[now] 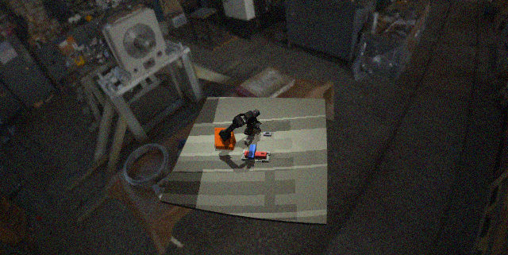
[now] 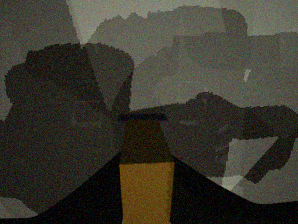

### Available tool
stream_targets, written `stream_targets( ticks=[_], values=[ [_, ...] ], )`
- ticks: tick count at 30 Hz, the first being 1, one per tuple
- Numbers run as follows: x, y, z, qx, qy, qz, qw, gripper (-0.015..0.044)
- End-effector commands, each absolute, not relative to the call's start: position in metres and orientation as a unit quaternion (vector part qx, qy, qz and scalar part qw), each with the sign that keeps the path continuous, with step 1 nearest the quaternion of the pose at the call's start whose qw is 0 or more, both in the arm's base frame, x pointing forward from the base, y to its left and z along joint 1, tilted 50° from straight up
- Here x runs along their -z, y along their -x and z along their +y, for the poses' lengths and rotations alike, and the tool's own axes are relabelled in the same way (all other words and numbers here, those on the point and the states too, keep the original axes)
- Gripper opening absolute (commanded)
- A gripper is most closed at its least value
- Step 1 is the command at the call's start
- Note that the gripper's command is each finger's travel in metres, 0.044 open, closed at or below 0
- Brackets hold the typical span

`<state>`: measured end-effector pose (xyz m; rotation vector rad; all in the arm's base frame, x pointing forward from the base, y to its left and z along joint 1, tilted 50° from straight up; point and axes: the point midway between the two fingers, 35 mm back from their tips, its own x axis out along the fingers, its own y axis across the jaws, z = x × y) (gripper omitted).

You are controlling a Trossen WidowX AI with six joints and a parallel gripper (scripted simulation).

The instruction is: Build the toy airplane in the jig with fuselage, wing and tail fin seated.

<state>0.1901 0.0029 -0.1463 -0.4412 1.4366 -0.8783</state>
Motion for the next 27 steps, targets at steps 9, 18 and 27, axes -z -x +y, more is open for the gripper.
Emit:
stream_targets(
  ticks=[9, 18, 27],
  values=[
    [0.132, -0.207, 0.023, 0.375, 0.187, 0.618, 0.665, 0.0],
    [0.118, -0.21, 0.044, 0.375, 0.187, 0.624, 0.659, 0.0],
    [0.101, -0.209, 0.064, 0.376, 0.189, 0.629, 0.653, 0.0]
  ],
)
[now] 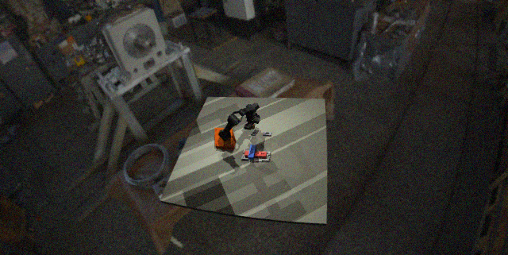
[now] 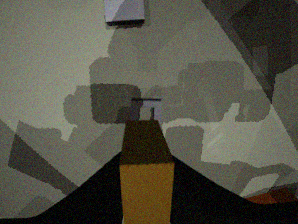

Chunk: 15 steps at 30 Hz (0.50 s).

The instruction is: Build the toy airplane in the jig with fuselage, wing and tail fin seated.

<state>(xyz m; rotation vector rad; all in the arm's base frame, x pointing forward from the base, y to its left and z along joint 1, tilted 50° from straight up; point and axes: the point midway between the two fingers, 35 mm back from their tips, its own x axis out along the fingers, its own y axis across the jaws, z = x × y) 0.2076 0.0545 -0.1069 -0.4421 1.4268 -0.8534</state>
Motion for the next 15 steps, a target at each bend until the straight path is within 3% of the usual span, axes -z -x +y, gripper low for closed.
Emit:
stream_targets(
  ticks=[1, 15],
  values=[
    [0.099, -0.209, 0.066, 0.376, 0.19, 0.63, 0.653, 0.0],
    [0.067, -0.203, 0.096, 0.382, 0.195, 0.635, 0.642, 0.0]
  ],
)
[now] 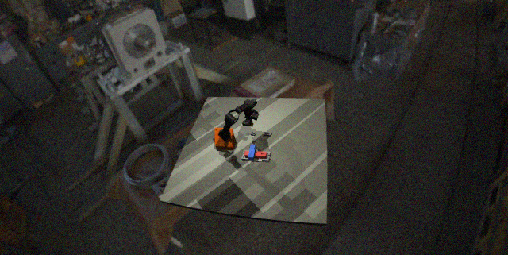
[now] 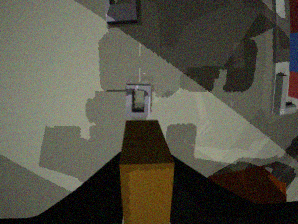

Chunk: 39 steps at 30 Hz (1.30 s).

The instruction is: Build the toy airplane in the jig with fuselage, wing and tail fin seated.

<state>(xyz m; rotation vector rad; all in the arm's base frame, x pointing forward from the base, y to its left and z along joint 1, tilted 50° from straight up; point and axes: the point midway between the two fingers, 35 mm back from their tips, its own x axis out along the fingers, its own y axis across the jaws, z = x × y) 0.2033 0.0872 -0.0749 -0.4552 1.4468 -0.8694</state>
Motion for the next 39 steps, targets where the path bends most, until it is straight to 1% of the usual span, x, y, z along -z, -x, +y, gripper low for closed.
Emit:
stream_targets(
  ticks=[1, 6, 39],
  values=[
    [0.065, -0.202, 0.098, 0.383, 0.195, 0.635, 0.642, 0.0],
    [0.061, -0.203, 0.101, 0.383, 0.196, 0.636, 0.64, 0.0],
    [0.023, -0.262, 0.054, 0.345, 0.192, 0.65, 0.649, 0.0]
  ],
)
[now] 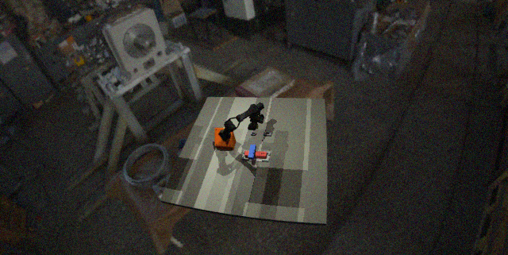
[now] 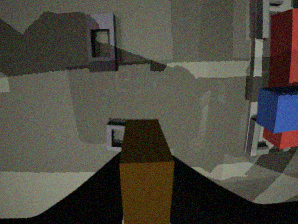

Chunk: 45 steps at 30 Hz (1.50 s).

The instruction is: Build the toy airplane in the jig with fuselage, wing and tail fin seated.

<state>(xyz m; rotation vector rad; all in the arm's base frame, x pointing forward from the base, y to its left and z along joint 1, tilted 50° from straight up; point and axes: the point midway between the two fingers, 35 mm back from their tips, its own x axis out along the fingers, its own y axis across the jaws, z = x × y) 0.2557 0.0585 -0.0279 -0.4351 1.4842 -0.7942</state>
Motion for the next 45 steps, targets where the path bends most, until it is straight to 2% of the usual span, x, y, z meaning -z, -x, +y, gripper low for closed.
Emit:
stream_targets(
  ticks=[1, 45],
  values=[
    [0.021, -0.264, 0.052, 0.344, 0.192, 0.65, 0.65, 0.0],
    [-0.04, -0.306, -0.042, 0.327, 0.212, 0.658, 0.644, 0.0]
  ],
)
